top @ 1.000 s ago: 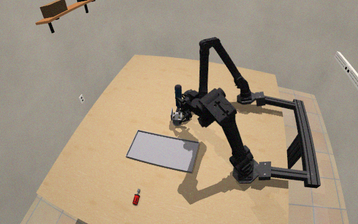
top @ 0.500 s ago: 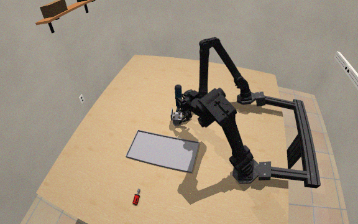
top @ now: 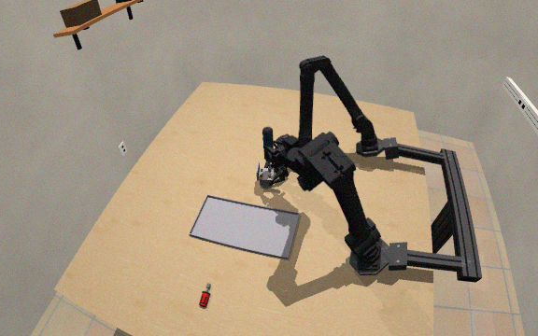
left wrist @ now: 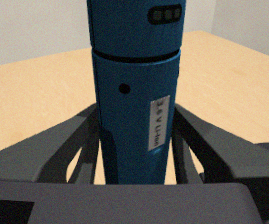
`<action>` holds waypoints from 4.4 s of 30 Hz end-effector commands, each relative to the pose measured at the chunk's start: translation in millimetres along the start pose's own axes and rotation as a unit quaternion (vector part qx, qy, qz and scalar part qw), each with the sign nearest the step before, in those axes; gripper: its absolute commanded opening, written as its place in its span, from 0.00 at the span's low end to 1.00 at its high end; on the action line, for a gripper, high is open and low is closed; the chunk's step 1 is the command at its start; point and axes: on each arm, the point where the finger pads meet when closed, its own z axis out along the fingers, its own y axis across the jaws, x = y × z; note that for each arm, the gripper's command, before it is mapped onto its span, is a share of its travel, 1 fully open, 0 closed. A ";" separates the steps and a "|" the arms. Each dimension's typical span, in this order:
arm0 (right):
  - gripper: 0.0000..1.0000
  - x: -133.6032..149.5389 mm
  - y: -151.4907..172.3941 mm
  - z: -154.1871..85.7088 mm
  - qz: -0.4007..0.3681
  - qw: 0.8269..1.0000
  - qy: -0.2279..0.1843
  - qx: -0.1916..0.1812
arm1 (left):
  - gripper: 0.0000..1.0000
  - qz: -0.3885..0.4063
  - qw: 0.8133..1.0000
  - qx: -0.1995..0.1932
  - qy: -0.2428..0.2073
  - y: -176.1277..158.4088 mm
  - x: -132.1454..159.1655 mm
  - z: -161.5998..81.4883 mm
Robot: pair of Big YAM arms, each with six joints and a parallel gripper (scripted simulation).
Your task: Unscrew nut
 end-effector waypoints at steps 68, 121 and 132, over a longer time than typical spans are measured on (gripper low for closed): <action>0.59 -5.7 -3.5 2.6 -0.003 1.000 -0.006 0.003 | 0.42 0.001 1.000 -0.005 -0.007 2.8 2.5 6.0; 0.59 -5.7 -3.5 2.6 -0.003 1.000 -0.006 0.003 | 0.42 0.001 1.000 -0.007 -0.007 3.8 6.1 7.9; 0.59 -5.7 -3.5 2.6 -0.003 1.000 -0.006 0.003 | 0.42 0.001 1.000 -0.008 -0.009 3.8 4.9 8.0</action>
